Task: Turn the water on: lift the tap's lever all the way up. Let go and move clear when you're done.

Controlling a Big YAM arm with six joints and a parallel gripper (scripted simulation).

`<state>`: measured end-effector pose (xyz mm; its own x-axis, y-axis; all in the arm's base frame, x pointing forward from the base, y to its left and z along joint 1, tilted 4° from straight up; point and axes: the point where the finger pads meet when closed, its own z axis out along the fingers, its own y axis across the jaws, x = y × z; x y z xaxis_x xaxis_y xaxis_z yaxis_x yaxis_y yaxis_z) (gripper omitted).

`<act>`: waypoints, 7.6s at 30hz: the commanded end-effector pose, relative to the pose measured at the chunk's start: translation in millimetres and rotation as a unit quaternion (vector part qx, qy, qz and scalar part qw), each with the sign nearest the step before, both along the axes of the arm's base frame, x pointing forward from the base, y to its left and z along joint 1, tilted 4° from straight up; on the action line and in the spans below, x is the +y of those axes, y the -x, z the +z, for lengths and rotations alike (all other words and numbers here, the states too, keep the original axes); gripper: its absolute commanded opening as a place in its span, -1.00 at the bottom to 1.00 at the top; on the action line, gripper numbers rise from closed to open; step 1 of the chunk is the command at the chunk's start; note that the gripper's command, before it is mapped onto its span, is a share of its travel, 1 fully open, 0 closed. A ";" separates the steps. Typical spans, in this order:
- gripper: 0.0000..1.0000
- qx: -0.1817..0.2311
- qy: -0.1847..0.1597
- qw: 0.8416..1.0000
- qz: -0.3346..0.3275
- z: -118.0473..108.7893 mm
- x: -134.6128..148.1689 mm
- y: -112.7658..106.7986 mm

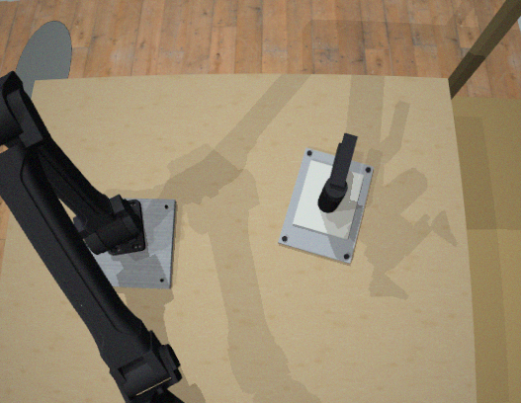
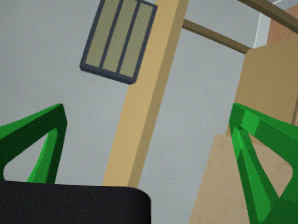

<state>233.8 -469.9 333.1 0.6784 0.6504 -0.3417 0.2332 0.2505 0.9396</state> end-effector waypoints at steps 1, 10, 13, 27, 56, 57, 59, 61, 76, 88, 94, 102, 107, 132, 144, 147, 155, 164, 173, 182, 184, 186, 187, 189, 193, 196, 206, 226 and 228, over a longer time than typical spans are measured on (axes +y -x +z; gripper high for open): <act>1.00 -0.002 0.005 1.000 0.000 5.5 -0.3 0.0; 1.00 -0.002 0.005 1.000 0.000 5.5 -0.3 0.0; 1.00 -0.002 0.005 1.000 0.000 5.5 -0.3 0.0; 1.00 -0.002 0.005 1.000 0.000 5.5 -0.3 0.0; 1.00 0.173 0.044 0.979 0.094 -5.5 20.2 -123.2; 1.00 0.173 0.044 0.979 0.094 -5.5 20.2 -123.2; 1.00 0.205 0.052 0.971 0.114 -11.3 30.0 -143.1; 1.00 0.205 0.052 0.971 0.114 -11.3 30.0 -143.1; 1.00 0.311 0.089 0.927 0.191 -30.9 73.6 -205.5; 1.00 0.348 0.106 0.905 0.222 -37.9 93.0 -225.8; 1.00 0.385 0.125 0.879 0.254 -44.8 114.7 -245.1; 1.00 0.420 0.147 0.848 0.288 -51.7 138.5 -263.0; 1.00 0.420 0.147 0.848 0.288 -51.7 138.5 -263.0; 1.00 0.483 0.197 0.774 0.358 -64.4 191.4 -293.3; 1.00 0.511 0.224 0.731 0.394 -70.0 219.6 -305.1; 1.00 0.511 0.224 0.731 0.394 -70.0 219.6 -305.1; 1.00 0.511 0.224 0.731 0.394 -70.0 219.6 -305.1; 1.00 0.534 0.252 0.684 0.428 -75.1 248.4 -314.5; 1.00 0.534 0.252 0.684 0.428 -75.1 248.4 -314.5; 1.00 0.554 0.280 0.634 0.461 -79.5 277.4 -321.4; 1.00 0.554 0.280 0.634 0.461 -79.5 277.4 -321.4; 1.00 0.554 0.280 0.634 0.461 -79.5 277.4 -321.4; 1.00 0.554 0.280 0.634 0.461 -79.5 277.4 -321.4; 1.00 0.554 0.280 0.634 0.461 -79.5 277.4 -321.4; 1.00 0.569 0.308 0.582 0.492 -83.1 306.0 -326.1; 1.00 0.569 0.308 0.582 0.492 -83.1 306.0 -326.1; 1.00 0.569 0.308 0.582 0.492 -83.1 306.0 -326.1; 1.00 0.587 0.362 0.475 0.547 -88.3 360.6 -329.0; 1.00 0.587 0.362 0.475 0.547 -88.3 360.6 -329.0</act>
